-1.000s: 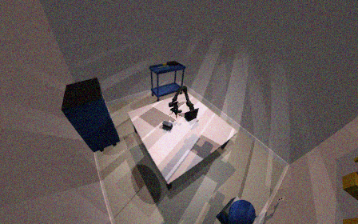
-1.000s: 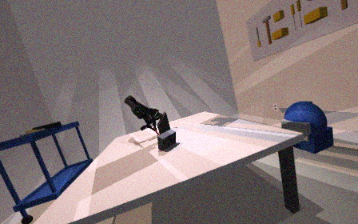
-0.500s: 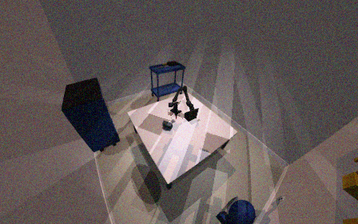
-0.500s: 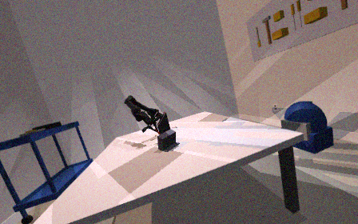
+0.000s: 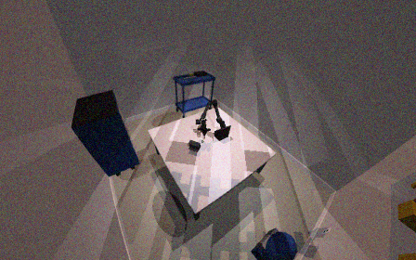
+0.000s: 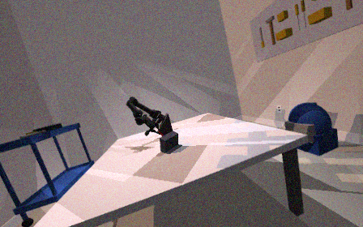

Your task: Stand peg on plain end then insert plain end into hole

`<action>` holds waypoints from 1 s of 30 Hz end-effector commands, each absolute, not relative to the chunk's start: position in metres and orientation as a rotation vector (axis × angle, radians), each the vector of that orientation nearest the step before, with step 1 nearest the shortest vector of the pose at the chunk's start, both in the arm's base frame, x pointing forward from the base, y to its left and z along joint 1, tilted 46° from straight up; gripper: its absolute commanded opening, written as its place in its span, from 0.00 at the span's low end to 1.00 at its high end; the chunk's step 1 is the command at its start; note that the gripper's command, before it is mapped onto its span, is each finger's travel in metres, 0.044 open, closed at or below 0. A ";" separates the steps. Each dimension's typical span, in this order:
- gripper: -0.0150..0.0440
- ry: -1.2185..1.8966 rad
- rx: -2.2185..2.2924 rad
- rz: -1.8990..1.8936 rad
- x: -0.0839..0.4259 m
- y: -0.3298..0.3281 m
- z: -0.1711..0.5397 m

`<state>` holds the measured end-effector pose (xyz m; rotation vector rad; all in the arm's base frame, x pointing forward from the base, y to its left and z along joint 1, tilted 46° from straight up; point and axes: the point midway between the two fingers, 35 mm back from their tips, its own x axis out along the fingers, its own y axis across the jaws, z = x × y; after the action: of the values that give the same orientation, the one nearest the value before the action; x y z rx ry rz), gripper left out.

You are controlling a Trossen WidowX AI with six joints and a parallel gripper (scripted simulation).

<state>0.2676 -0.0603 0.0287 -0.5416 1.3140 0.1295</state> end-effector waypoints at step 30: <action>0.25 1.048 -0.422 0.269 0.288 -0.064 0.029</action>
<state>0.2868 -0.0627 0.0281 -0.4287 1.0790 0.2546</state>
